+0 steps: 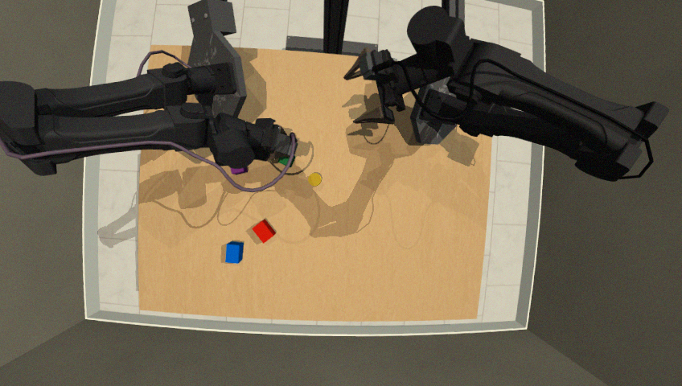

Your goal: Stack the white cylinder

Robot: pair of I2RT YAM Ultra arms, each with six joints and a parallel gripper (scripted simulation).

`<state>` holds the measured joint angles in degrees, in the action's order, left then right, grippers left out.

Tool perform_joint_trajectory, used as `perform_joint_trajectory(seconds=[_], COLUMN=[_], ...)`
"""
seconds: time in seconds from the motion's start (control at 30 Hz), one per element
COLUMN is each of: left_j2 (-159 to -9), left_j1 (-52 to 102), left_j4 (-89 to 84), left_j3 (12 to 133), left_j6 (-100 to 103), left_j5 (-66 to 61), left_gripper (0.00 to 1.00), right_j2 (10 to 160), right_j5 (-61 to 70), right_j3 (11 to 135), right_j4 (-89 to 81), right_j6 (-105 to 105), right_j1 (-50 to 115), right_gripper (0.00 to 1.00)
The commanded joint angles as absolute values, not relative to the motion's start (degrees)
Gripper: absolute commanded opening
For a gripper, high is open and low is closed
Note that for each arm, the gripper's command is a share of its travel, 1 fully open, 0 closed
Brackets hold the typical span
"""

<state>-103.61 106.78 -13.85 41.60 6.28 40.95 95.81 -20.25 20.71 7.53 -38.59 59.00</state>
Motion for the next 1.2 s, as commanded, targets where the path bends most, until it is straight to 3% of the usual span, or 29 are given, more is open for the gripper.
perform_joint_trajectory(seconds=[0.0,0.23,0.67,1.17], left_j2=[-106.1,-109.7,-112.2,-112.3], left_j1=[103.1,96.2,93.1,93.0], left_j4=[0.8,15.8,25.2,25.1], left_j3=[40.1,36.7,34.1,33.9], left_j6=[-3.8,-13.4,-18.4,-18.4], left_j5=[41.3,40.3,38.4,38.3], left_gripper=[1.0,1.0,1.0,1.0], right_j2=[88.2,72.3,47.2,50.8], right_j5=[-16.8,-12.7,-5.9,-0.1], right_j3=[18.6,17.5,20.5,25.7], right_j4=[-1.1,-12.8,-28.4,-35.8], right_j6=[-43.7,-51.0,-62.0,-72.4], right_j1=[56.3,47.6,32.2,27.2], right_gripper=[0.34,0.34,0.34,0.34])
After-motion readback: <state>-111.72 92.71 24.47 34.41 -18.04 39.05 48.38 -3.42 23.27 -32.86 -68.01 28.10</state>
